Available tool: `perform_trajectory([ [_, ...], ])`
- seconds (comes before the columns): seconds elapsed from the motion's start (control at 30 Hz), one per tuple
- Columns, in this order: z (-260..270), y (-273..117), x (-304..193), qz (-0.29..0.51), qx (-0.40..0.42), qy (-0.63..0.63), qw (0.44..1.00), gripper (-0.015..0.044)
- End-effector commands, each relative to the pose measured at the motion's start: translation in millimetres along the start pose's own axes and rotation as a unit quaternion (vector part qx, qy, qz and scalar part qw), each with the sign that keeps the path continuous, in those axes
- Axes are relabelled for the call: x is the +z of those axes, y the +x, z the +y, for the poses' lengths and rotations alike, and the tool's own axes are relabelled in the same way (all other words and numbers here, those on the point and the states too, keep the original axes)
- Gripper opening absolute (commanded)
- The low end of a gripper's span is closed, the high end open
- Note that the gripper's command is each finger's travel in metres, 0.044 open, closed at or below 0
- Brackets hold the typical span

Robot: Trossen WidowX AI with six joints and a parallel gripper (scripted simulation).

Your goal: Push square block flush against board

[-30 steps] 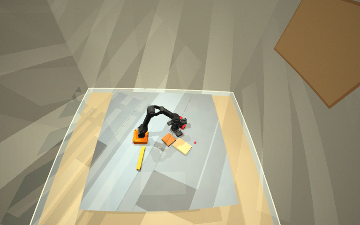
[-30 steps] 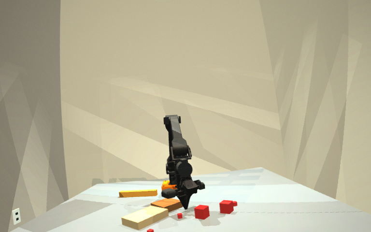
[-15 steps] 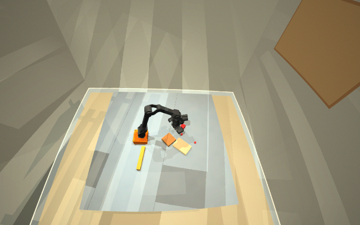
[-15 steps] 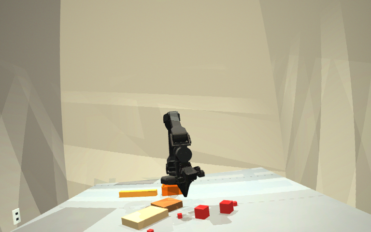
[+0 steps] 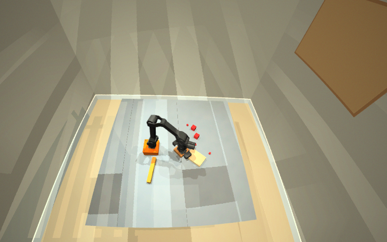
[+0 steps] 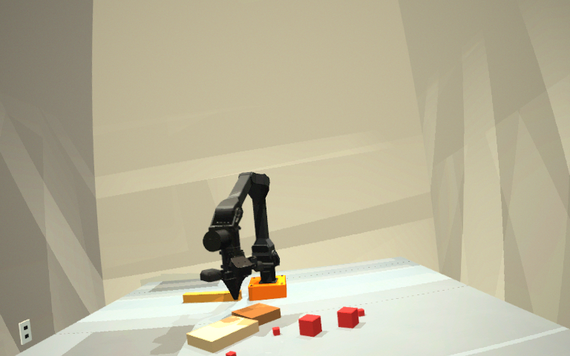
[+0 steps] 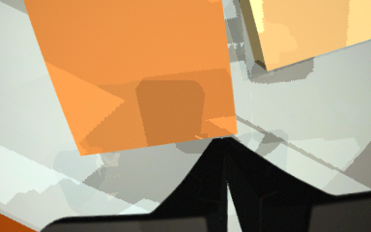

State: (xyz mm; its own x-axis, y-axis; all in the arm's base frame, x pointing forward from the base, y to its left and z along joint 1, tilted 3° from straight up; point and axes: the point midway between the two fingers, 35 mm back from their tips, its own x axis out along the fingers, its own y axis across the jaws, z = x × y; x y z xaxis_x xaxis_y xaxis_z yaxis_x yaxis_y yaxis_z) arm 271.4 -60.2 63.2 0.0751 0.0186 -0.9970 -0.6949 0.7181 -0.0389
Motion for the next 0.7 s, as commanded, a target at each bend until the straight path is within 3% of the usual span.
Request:
perform_trajectory([
  [0.0, 0.3, 3.6, -42.2, 0.000, 0.005, -0.022, 1.000, 0.0000],
  [0.2, 0.0, 6.7, -42.1, 0.000, 0.005, -0.022, 1.000, 0.0000],
  [0.37, 1.4, 58.9, -42.5, 0.000, 0.005, -0.022, 1.000, 0.0000],
  [0.67, 1.2, 58.9, -40.2, 0.000, 0.005, -0.022, 1.000, 0.0000],
])
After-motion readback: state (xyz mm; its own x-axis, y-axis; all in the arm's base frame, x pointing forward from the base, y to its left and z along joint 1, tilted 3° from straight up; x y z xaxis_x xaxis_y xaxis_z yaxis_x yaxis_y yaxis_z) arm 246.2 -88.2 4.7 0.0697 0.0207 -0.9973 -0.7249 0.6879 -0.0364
